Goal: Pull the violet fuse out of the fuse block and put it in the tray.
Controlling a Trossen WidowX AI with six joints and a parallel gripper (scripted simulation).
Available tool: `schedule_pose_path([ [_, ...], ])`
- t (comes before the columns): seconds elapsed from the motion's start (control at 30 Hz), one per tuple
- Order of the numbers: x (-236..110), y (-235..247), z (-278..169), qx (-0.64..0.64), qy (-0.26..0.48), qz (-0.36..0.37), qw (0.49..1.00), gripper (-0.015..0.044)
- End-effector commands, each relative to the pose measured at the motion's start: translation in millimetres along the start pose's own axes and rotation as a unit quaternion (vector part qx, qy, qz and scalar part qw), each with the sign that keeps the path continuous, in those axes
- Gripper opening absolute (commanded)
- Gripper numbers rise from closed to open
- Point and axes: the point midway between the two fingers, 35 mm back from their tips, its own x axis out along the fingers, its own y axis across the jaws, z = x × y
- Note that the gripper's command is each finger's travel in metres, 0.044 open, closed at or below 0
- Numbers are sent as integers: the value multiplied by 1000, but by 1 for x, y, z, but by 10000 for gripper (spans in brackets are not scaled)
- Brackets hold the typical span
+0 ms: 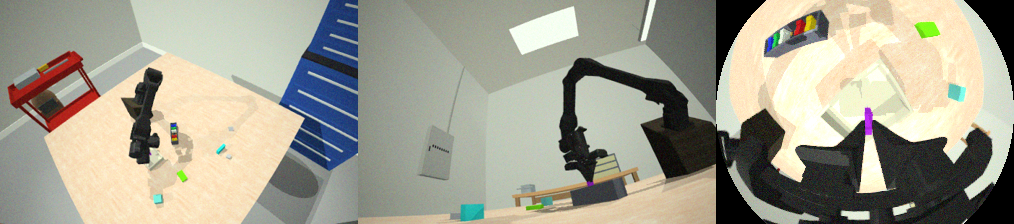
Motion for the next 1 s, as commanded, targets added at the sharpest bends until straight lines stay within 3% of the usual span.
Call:
schedule_pose_path([
  [0.0, 0, 0, 0, 0, 0, -1, 1000, 105],
  [0.3, -3, 0, 0, 0, 0, 0, 1000, 330],
  [0.43, -38, 1, -1, 4, -1, 2, 1000, 330],
  [0.97, -37, 1, -1, 7, -3, 2, 1000, 330],
])
